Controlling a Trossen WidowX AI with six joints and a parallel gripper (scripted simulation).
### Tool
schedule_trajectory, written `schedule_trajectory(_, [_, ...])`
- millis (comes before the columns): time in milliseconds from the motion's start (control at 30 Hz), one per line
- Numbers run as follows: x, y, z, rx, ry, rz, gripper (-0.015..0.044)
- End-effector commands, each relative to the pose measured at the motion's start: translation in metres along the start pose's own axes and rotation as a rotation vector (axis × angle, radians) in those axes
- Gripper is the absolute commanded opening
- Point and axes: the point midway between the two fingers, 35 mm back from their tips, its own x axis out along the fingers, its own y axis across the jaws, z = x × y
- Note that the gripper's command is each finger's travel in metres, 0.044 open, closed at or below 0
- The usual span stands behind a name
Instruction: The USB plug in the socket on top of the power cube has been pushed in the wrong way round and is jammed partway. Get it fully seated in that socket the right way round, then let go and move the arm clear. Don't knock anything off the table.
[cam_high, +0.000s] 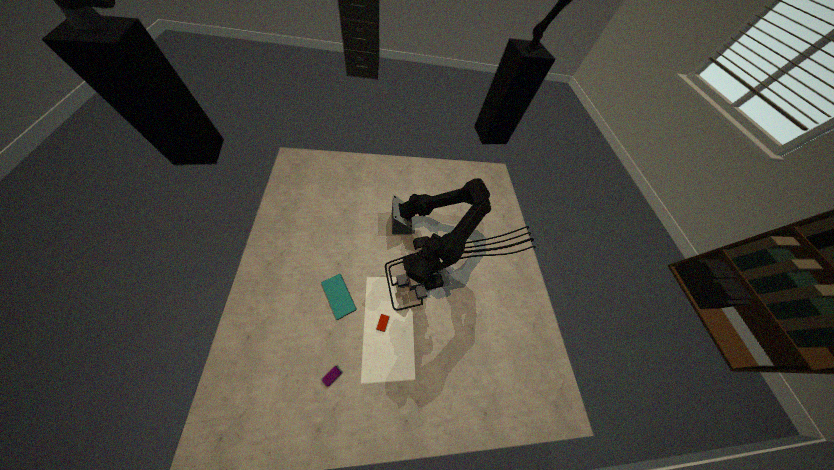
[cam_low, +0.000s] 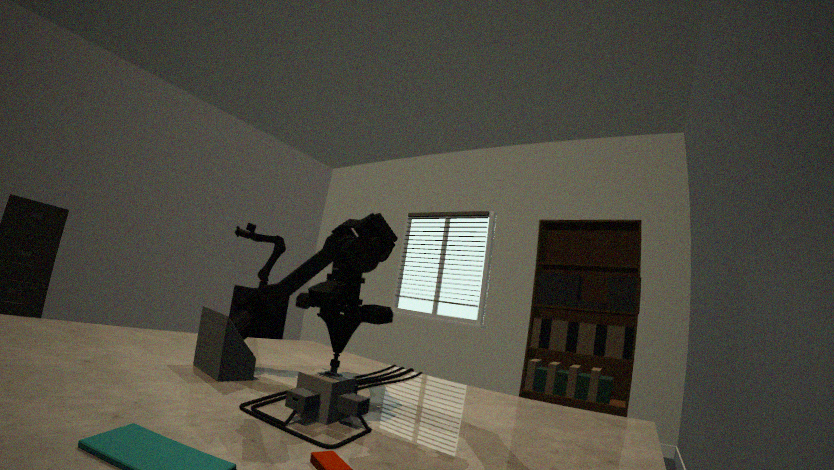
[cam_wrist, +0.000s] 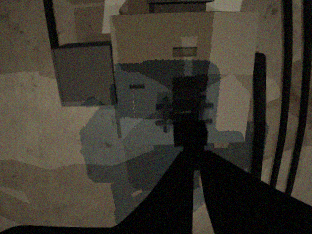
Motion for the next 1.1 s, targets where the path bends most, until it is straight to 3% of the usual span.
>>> schedule_trajectory(0, [0.0006, 0.0006, -0.0001, 0.003, 0.001, 0.004, 0.0])
schedule_trajectory(1067, [0.0045, 0.0006, 0.0002, 0.003, 0.001, 0.004, 0.0])
